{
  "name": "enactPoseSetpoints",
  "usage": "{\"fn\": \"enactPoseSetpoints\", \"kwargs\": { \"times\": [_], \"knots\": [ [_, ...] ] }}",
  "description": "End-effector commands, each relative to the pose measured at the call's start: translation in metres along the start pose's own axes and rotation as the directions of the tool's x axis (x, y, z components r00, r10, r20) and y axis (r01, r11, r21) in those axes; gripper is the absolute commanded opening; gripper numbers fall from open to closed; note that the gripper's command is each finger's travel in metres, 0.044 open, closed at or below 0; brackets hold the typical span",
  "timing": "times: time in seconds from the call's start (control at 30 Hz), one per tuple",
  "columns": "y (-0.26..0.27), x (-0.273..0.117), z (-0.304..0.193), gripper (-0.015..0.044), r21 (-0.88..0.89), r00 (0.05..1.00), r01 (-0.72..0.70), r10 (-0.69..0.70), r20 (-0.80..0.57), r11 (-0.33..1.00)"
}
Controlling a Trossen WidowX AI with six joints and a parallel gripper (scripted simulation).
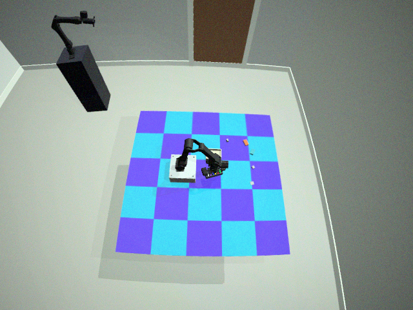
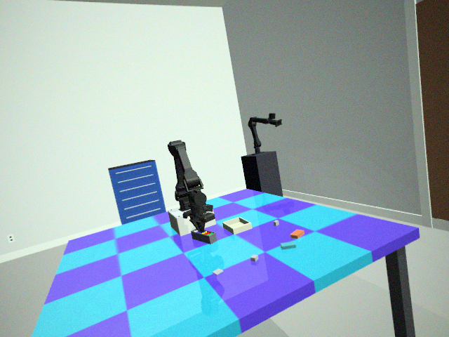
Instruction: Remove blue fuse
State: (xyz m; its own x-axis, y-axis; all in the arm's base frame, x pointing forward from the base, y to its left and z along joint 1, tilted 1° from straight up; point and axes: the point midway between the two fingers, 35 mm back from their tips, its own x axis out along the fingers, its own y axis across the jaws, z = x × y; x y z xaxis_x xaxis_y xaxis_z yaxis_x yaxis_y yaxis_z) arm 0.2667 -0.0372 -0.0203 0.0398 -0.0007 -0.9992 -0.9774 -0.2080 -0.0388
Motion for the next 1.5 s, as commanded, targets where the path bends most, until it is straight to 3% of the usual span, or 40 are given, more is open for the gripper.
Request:
{"fn": "enactPoseSetpoints", "kwargs": {
  "times": [0.0, 0.33, 1.47],
  "knots": [
    [0.0, 0.0, 0.0, 0.0067, 0.0, 1.0, 0.0, 0.0, 0.0, 1.0],
    [0.0, 0.0, 0.0, 0.0001, 0.0, 1.0, 0.0, 0.0, 0.0, 1.0],
    [-0.001, -0.015, 0.0, 0.0, -0.002, 1.0, 0.001, -0.001, 0.001, 1.0]
  ]
}}
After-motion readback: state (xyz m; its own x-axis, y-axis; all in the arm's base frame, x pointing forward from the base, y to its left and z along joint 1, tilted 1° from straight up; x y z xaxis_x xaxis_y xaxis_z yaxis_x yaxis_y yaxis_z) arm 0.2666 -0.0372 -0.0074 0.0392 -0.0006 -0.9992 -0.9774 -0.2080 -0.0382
